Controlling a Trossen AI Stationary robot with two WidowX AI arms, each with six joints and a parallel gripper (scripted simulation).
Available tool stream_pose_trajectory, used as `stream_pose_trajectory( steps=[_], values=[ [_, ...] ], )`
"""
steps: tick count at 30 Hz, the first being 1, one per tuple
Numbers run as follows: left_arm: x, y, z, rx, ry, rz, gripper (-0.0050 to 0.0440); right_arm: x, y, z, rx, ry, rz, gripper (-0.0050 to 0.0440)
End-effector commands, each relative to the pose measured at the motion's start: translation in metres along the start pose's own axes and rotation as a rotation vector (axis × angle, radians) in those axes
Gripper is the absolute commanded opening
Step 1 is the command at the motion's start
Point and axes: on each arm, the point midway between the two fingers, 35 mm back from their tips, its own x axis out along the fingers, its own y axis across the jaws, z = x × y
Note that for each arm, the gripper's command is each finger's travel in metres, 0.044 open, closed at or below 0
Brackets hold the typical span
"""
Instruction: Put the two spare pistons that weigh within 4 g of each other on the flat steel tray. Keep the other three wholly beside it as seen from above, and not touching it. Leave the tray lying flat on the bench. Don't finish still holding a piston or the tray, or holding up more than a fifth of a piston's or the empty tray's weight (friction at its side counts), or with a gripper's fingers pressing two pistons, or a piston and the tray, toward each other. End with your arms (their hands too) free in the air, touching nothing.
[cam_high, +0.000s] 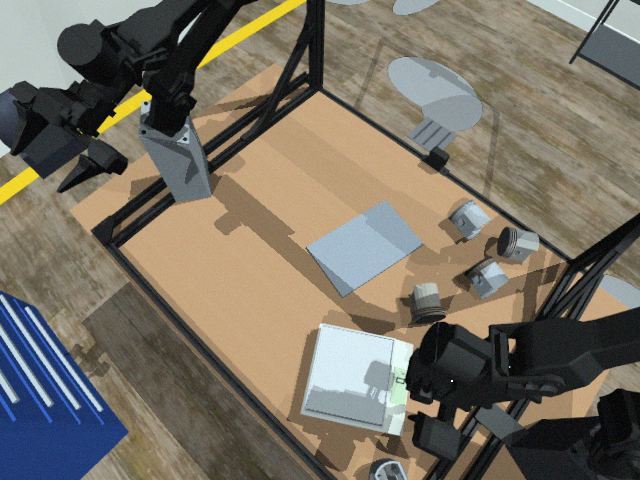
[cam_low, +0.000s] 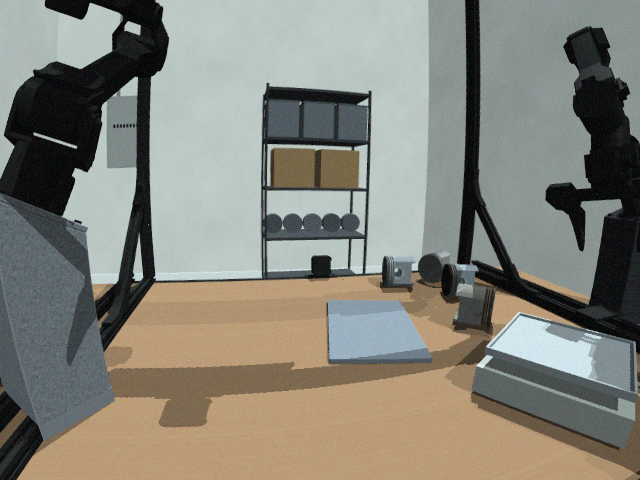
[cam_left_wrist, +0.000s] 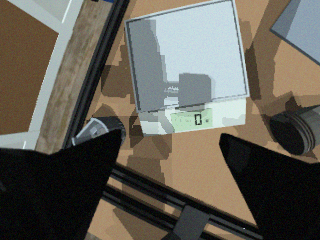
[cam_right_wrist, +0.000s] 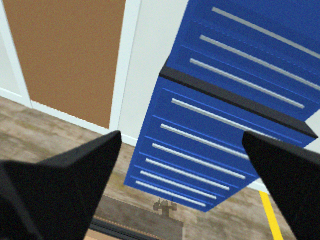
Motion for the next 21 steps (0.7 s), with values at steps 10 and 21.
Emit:
stream_pose_trajectory(
  steps=[10, 21],
  values=[
    [0.009, -0.004, -0.003, -0.011, 0.135, -0.07, 0.0378, 0.039, 0.01, -0.044, -0.002, 0.319, 0.084, 0.044],
    [0.009, -0.004, -0.003, -0.02, 0.215, -0.112, 0.0378, 0.06, 0.018, -0.083, 0.012, 0.55, 0.149, 0.044]
  ],
)
